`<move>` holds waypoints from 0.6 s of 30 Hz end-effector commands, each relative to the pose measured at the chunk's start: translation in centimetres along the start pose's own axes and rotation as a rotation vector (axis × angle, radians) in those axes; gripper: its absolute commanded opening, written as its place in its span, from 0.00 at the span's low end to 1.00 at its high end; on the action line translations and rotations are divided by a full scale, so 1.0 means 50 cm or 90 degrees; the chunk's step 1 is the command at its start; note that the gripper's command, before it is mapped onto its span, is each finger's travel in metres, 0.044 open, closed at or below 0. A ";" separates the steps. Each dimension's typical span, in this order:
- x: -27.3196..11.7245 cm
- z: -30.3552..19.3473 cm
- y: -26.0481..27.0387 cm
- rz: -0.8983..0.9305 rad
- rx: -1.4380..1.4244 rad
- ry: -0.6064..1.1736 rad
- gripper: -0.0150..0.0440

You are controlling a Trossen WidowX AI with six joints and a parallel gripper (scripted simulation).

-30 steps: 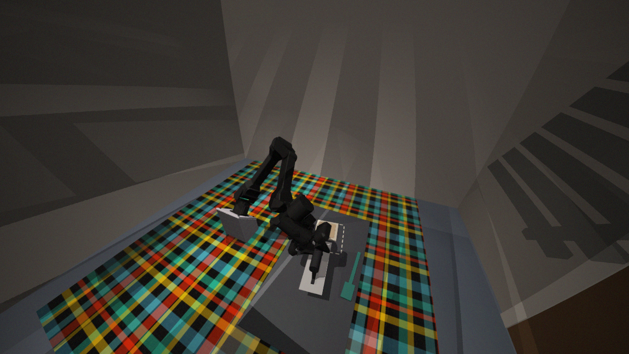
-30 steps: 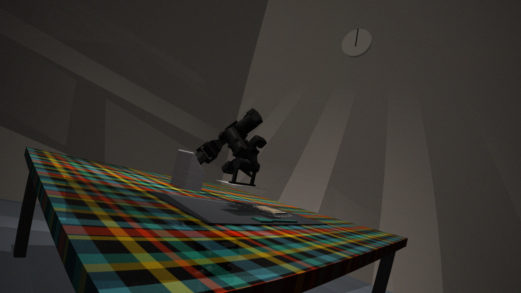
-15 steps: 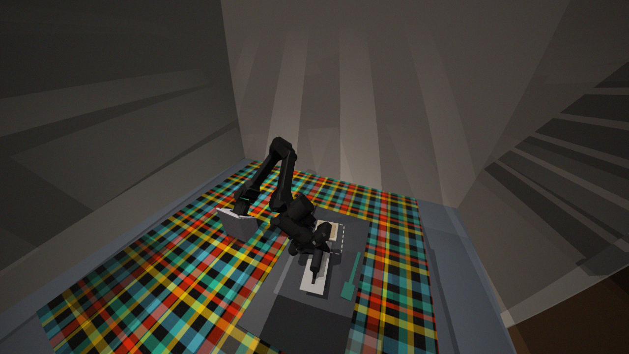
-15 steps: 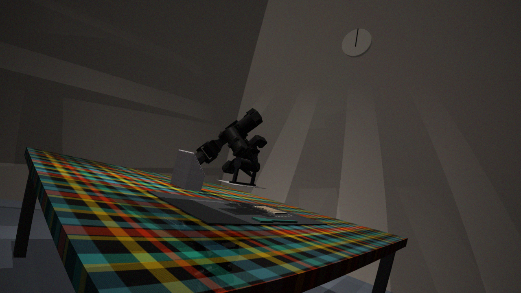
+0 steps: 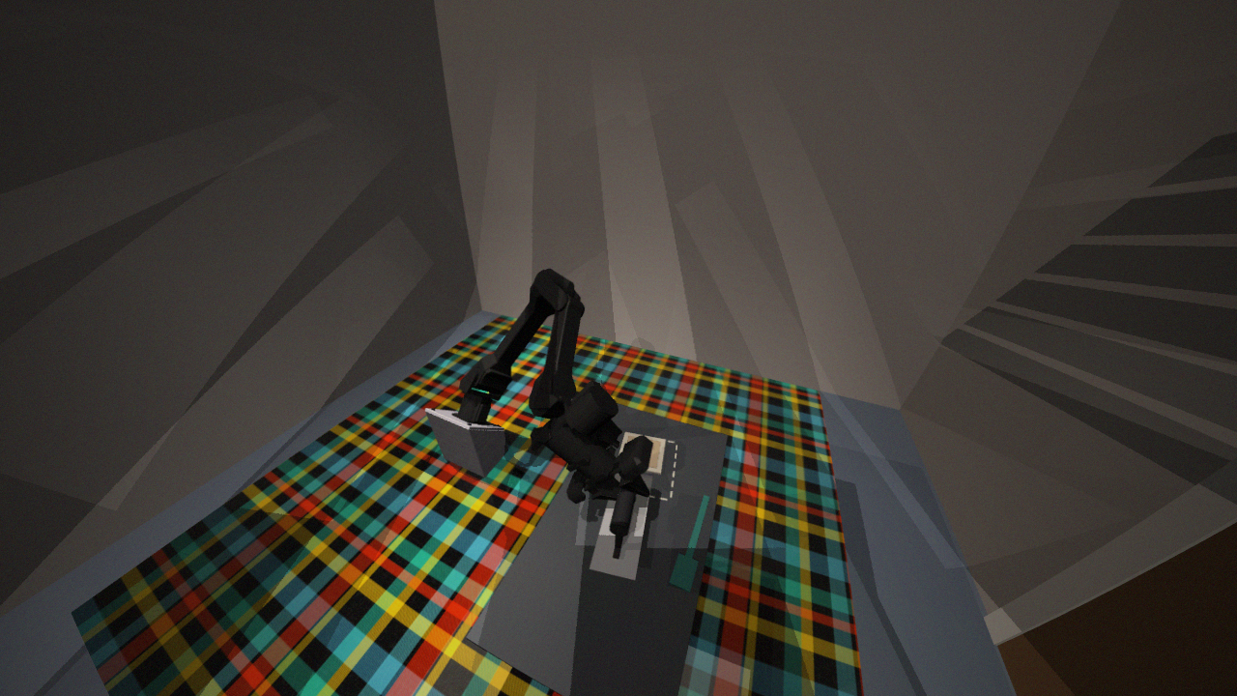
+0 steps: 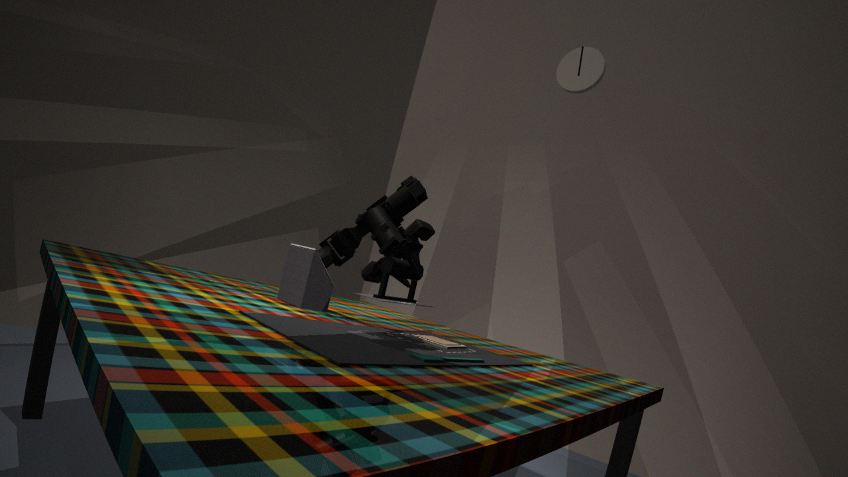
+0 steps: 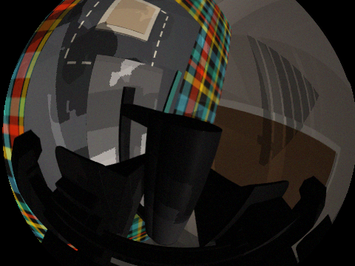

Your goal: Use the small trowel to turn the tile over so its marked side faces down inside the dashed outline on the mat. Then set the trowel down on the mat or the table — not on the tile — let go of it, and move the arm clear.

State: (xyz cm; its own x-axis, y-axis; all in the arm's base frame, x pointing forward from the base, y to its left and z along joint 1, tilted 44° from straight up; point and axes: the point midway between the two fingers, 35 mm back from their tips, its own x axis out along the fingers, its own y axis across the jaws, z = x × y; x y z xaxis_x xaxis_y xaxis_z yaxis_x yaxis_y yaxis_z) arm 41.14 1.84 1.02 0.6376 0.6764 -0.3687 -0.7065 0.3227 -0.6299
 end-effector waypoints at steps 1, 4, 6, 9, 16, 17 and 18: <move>-0.003 -0.003 -0.005 -0.004 -0.004 0.002 0.25; -0.003 -0.003 -0.005 -0.004 -0.004 0.002 0.25; 0.003 0.004 -0.007 -0.002 -0.004 0.003 0.25; 0.027 0.037 -0.015 0.009 -0.006 0.010 0.25; 0.081 0.127 -0.026 0.029 -0.011 0.025 0.25; 0.088 0.141 -0.027 0.031 -0.012 0.026 0.25; 0.095 0.155 -0.027 0.033 -0.012 0.028 0.25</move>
State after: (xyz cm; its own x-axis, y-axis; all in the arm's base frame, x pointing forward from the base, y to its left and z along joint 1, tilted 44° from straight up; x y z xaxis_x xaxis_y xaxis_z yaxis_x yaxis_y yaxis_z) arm 42.29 8.16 3.94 0.6049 0.6723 -0.4268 -0.7405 0.2777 -0.6120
